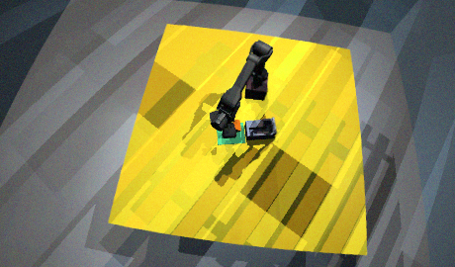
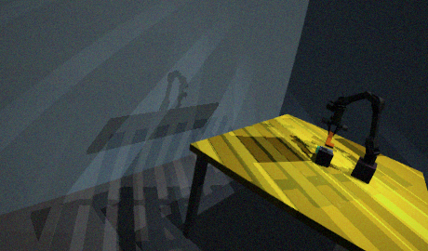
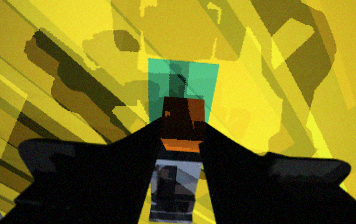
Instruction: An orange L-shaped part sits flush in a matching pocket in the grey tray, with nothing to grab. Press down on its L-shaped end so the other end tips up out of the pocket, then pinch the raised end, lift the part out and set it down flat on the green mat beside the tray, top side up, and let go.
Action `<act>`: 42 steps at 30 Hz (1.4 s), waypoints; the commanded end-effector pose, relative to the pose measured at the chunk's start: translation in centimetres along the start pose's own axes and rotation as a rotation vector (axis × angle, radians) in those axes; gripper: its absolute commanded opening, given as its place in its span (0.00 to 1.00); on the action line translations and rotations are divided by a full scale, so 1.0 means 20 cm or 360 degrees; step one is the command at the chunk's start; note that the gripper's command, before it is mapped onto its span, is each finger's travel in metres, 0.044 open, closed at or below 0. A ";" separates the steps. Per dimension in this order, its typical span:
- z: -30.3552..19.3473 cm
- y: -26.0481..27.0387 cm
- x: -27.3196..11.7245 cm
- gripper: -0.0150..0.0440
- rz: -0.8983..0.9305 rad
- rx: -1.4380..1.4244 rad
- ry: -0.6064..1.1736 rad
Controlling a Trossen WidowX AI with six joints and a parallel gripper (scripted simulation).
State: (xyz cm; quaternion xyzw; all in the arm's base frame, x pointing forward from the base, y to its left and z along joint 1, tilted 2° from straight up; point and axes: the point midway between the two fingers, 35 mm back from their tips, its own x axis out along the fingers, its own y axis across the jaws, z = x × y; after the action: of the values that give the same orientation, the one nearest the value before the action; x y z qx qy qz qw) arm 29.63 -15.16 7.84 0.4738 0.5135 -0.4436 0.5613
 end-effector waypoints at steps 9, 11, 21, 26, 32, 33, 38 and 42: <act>-0.01 0.00 0.10 0.25 -0.0009 -0.0004 0.0010; -0.01 0.00 0.11 0.25 -0.0009 -0.0004 0.0010; -0.01 -0.01 0.19 0.25 -0.0009 -0.0004 0.0010; -0.01 -0.01 0.23 0.25 -0.0009 -0.0004 0.0010; -0.01 -0.01 0.26 0.25 -0.0009 -0.0004 0.0010; -0.01 -0.01 0.26 0.25 -0.0009 -0.0004 0.0010; -0.01 -0.01 0.26 0.25 -0.0009 -0.0004 0.0010; -0.01 -0.01 0.26 0.25 -0.0009 -0.0004 0.0010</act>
State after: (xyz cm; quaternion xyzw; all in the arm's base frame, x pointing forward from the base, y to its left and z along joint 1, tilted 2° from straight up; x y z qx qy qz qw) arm 29.85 -15.11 2.72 0.4722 0.5173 -0.4431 0.5596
